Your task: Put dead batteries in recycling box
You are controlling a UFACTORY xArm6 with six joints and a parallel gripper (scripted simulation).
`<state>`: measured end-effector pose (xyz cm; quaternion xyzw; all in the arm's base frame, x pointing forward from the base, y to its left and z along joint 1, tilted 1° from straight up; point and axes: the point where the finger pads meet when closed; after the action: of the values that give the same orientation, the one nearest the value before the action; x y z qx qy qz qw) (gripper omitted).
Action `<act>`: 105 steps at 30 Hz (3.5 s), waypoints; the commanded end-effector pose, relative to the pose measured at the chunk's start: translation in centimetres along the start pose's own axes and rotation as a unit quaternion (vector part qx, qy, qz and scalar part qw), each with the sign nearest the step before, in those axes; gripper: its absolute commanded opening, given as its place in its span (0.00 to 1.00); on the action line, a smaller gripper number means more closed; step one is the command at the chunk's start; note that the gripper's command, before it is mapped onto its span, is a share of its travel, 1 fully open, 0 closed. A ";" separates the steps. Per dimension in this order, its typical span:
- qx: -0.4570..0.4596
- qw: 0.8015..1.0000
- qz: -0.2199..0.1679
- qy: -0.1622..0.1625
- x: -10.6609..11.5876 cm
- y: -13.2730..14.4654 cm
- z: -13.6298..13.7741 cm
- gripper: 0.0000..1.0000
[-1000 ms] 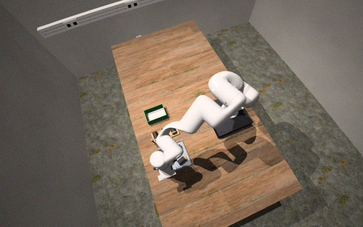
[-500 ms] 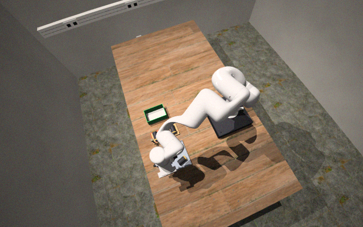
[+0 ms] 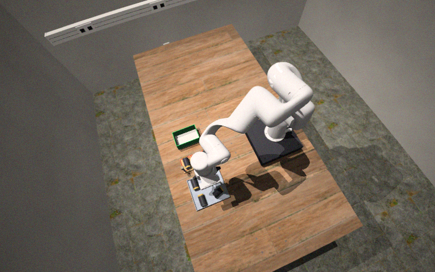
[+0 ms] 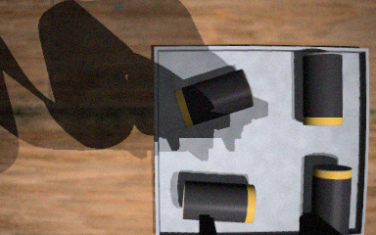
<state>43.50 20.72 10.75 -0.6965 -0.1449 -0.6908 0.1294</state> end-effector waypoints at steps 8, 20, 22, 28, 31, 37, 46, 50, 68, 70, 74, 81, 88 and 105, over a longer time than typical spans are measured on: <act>0.001 1.000 0.002 0.011 0.5 1.2 -1.5 0.51; 0.050 0.999 0.002 0.011 0.5 1.2 -1.5 0.51; 0.060 0.998 0.002 0.011 0.5 1.2 -1.5 0.51; 0.122 0.992 0.001 0.011 0.5 1.2 -1.5 0.51; 0.169 0.985 0.000 0.011 0.5 1.2 -1.5 0.51; 0.269 0.963 -0.001 0.011 0.5 1.2 -1.5 0.51; 0.390 0.921 -0.002 0.011 0.5 1.2 -1.5 0.51; 0.448 0.894 -0.003 0.011 0.5 1.2 -1.5 0.51; 0.646 0.763 -0.006 0.010 0.5 1.2 -1.5 0.51; 0.659 0.752 -0.006 0.010 0.5 1.2 -1.5 0.51; 0.669 0.744 -0.006 0.010 0.5 1.2 -1.5 0.51; 0.684 0.730 -0.006 0.010 0.5 1.2 -1.5 0.51; 0.684 0.729 -0.006 0.010 0.5 1.2 -1.5 0.51; 0.684 0.729 -0.006 0.010 -7.4 1.1 -1.3 0.51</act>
<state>41.96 18.67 3.96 -0.4164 -0.5785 -0.4072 0.5711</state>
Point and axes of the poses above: the point where the finger pads meet when closed, its own x axis back along the fingers, its own z axis across the jaws, y = z × x, and after that the axes turned 11 degrees about x, right-handed
